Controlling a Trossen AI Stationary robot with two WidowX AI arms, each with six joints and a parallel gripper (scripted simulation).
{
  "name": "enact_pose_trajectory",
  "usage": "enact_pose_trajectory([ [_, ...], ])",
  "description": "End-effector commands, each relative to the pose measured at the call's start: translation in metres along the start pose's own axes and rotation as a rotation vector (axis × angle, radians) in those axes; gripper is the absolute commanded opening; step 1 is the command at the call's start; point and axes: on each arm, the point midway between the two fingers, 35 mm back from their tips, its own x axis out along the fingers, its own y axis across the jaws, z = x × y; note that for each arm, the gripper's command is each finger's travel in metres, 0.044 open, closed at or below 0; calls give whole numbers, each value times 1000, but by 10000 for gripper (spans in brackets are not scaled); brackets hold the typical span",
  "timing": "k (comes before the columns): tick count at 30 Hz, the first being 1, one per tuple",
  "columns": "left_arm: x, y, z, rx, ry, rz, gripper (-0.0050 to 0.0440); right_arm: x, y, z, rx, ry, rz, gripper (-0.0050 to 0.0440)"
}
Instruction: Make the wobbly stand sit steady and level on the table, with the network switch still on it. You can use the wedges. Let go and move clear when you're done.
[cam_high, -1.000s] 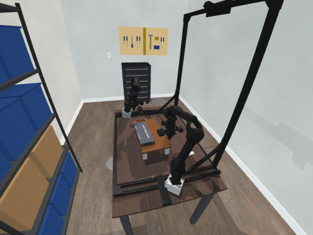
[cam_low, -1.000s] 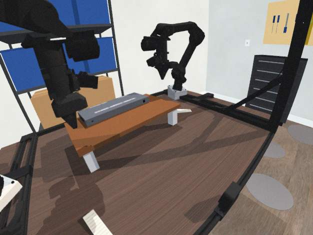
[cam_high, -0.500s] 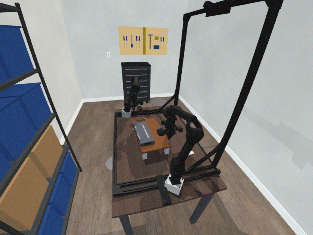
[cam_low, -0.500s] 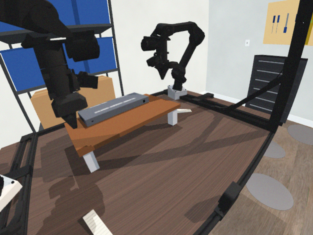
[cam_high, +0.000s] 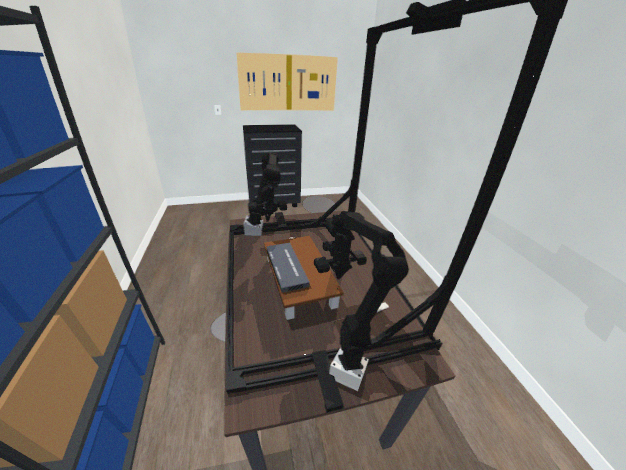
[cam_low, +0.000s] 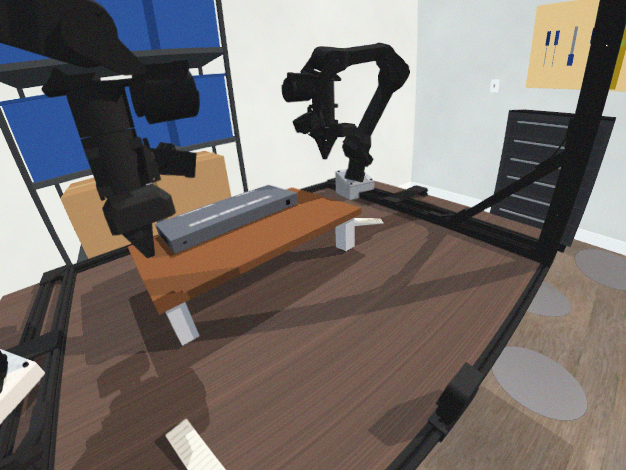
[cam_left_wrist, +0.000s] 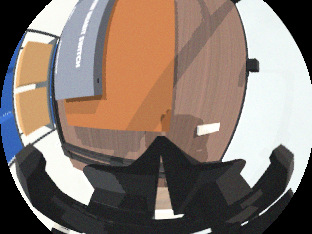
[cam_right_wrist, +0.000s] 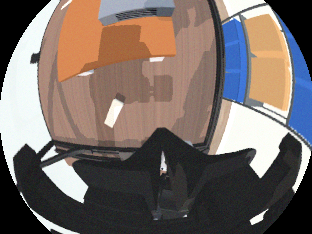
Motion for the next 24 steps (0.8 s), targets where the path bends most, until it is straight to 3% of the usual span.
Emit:
enact_pose_trajectory([
  [1, 0, -1, -1, 6, 2, -3, 0, 0, 0, 0, 0, 0, 0, 0],
  [22, 0, -1, -1, 6, 2, -3, 0, 0, 0, 0, 0, 0, 0, 0],
  [24, -11, -1, 26, 27, -119, 7, 0, 0, 0, 0, 0, 0, 0, 0],
])
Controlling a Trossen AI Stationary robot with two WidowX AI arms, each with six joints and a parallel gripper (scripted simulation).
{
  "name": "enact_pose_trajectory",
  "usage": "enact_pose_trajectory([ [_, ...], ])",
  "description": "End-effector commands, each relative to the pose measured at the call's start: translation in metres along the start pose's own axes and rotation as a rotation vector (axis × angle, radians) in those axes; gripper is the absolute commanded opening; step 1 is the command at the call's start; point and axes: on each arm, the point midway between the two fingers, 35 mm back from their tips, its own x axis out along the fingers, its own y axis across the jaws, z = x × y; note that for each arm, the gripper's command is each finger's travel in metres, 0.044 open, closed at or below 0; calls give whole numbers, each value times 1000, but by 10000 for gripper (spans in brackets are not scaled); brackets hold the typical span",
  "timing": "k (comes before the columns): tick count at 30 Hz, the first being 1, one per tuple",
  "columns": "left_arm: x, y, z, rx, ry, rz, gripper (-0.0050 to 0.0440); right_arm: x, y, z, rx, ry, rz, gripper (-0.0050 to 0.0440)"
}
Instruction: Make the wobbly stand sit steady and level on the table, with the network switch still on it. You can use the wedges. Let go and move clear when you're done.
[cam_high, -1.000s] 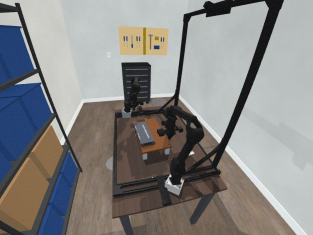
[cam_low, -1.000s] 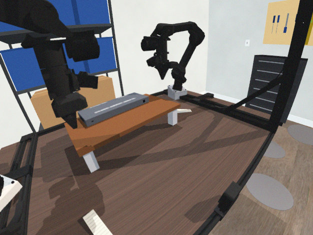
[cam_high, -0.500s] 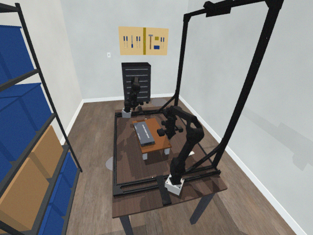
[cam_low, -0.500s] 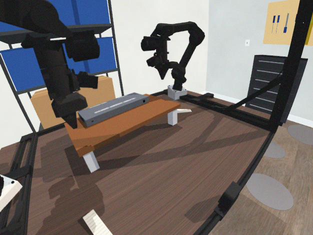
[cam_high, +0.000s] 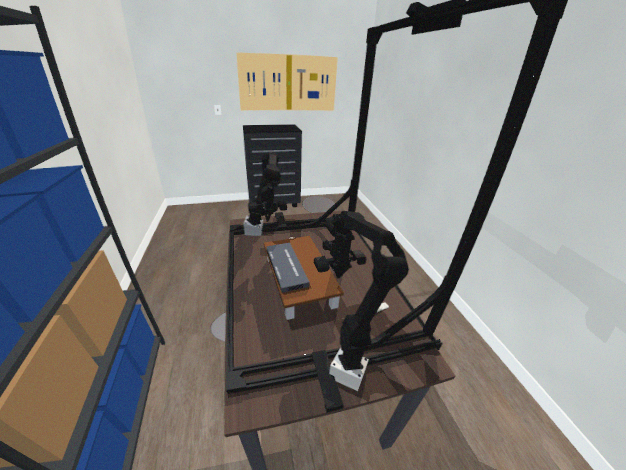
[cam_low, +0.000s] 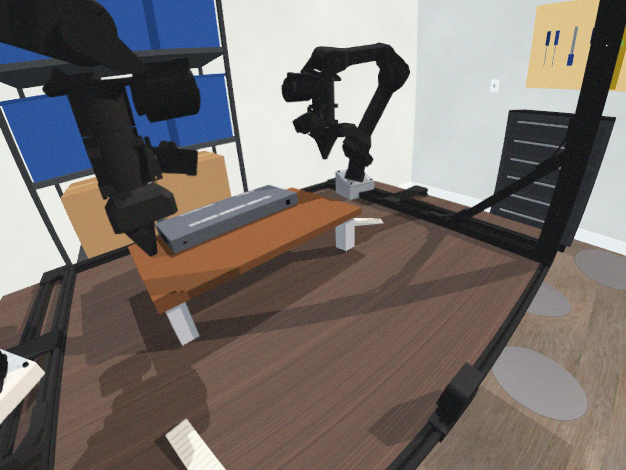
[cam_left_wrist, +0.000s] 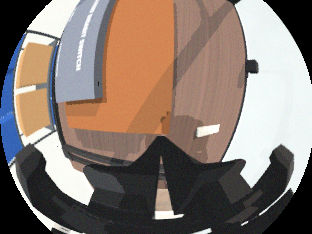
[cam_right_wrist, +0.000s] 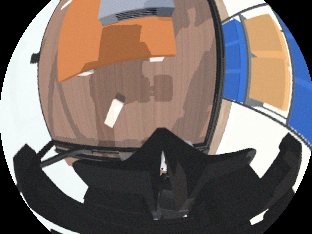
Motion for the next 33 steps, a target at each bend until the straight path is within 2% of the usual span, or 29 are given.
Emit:
enact_pose_trajectory([
  [1, -16, -2, 35, 36, -163, 11, 0, 0, 0, 0, 0, 0, 0, 0],
  [5, -48, -7, 84, 85, -401, 26, 0, 0, 0, 0, 0, 0, 0, 0],
  [9, -92, -15, 127, 130, -641, 40, 0, 0, 0, 0, 0, 0, 0, 0],
  [15, -92, -15, 127, 130, -641, 40, 0, 0, 0, 0, 0, 0, 0, 0],
  [16, -99, -17, 125, 132, -660, 37, 0, 0, 0, 0, 0, 0, 0, 0],
  [19, -133, -23, 148, 159, -818, 45, 0, 0, 0, 0, 0, 0, 0, 0],
  [26, -227, -40, 183, 216, -1187, 63, 0, 0, 0, 0, 0, 0, 0, 0],
  [32, -227, -40, 183, 216, -1187, 63, 0, 0, 0, 0, 0, 0, 0, 0],
  [33, -233, -42, 179, 219, -1209, 59, 0, 0, 0, 0, 0, 0, 0, 0],
])
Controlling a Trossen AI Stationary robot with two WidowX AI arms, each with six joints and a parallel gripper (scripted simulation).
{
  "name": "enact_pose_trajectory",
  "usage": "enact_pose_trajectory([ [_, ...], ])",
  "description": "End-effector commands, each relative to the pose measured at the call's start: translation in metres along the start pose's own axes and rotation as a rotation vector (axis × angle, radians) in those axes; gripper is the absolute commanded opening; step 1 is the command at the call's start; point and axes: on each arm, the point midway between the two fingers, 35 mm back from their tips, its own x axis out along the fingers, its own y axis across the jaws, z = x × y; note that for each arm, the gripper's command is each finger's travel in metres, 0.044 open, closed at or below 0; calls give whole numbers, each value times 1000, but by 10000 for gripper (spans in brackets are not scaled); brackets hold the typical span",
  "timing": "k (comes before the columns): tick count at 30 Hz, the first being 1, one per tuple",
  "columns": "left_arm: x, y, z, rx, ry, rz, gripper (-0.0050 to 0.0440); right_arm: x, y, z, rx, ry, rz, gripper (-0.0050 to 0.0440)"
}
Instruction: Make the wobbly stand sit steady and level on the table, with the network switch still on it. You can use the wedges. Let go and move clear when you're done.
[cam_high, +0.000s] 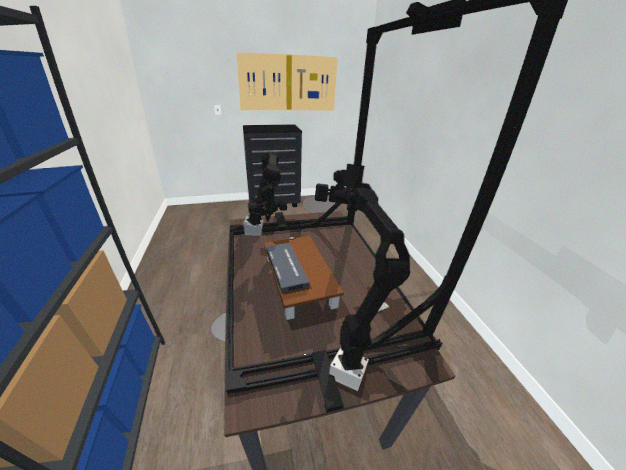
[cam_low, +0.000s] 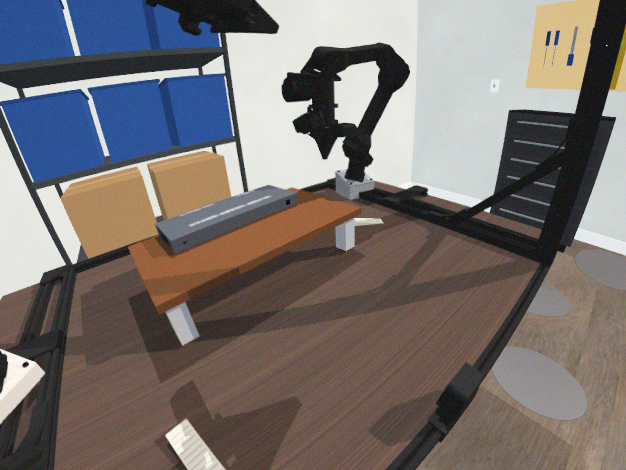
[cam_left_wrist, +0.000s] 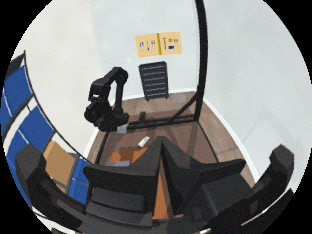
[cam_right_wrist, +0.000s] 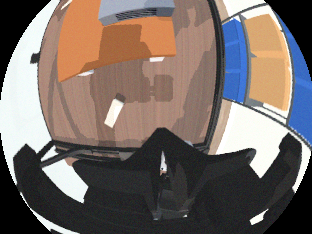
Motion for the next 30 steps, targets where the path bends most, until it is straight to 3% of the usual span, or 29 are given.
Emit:
enact_pose_trajectory([
  [1, -4, 0, 20, 11, -76, 5, 0, 0, 0, 0, 0, 0, 0, 0],
  [10, -54, -3, 135, 65, -516, 33, 0, 0, 0, 0, 0, 0, 0, 0],
  [16, -54, -3, 135, 65, -516, 33, 0, 0, 0, 0, 0, 0, 0, 0],
  [17, -63, -5, 138, 66, -538, 31, 0, 0, 0, 0, 0, 0, 0, 0],
  [27, -159, -14, 232, 108, -1009, 59, 0, 0, 0, 0, 0, 0, 0, 0],
  [30, -159, -14, 232, 108, -1009, 59, 0, 0, 0, 0, 0, 0, 0, 0],
])
